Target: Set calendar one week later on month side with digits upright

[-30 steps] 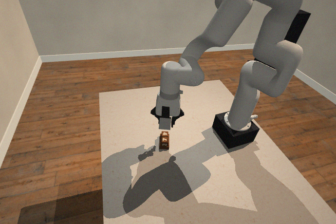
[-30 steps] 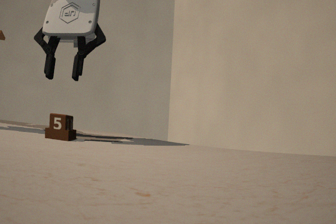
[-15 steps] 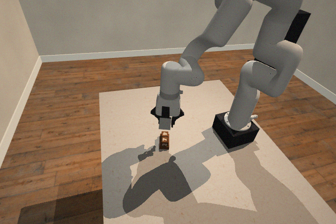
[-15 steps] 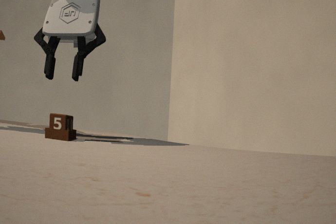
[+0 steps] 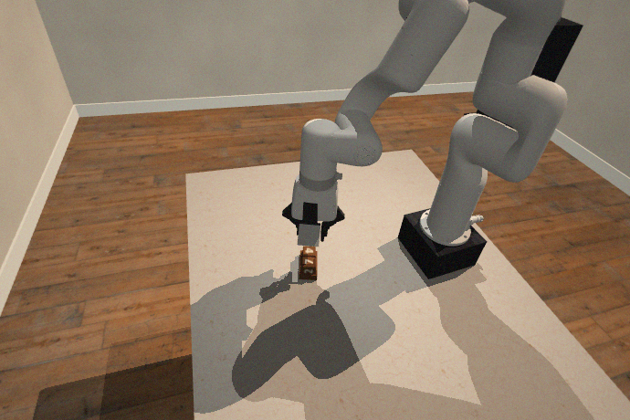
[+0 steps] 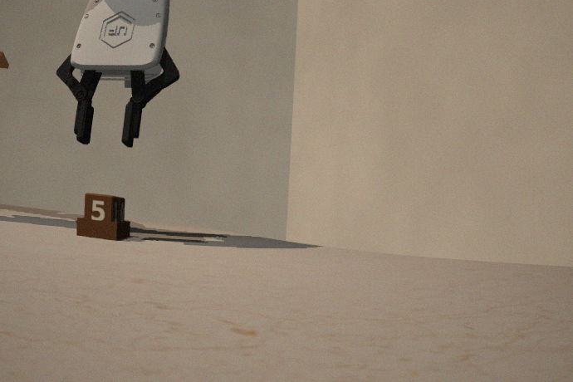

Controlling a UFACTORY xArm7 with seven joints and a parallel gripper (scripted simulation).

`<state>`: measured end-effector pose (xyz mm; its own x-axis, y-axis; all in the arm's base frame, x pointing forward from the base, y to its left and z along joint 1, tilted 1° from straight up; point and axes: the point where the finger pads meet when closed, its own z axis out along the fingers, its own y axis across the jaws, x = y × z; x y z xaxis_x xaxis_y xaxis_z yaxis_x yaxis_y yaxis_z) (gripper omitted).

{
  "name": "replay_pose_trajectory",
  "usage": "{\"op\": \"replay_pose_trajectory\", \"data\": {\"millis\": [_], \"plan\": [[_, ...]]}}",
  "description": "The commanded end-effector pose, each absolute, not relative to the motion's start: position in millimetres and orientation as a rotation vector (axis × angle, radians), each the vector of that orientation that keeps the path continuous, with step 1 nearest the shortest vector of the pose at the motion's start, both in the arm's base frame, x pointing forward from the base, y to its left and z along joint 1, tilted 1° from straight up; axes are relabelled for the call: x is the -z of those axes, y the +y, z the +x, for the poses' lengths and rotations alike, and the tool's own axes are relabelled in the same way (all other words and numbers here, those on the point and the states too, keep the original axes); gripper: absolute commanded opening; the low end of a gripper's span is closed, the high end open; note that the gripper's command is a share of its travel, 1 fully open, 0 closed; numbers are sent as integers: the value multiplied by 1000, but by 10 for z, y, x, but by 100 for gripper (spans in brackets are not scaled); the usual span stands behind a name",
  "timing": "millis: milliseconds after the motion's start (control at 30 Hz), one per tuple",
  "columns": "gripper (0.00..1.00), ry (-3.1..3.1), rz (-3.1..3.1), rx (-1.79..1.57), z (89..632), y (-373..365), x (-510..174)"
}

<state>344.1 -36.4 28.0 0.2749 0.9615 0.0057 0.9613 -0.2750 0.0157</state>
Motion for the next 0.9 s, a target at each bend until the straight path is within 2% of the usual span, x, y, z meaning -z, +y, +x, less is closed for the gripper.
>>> {"op": "replay_pose_trajectory", "data": {"millis": [0,867], "plan": [[49,1886,2500,-26,3457,-364,-224],[49,1886,2500,-26,3468,-369,105]]}}
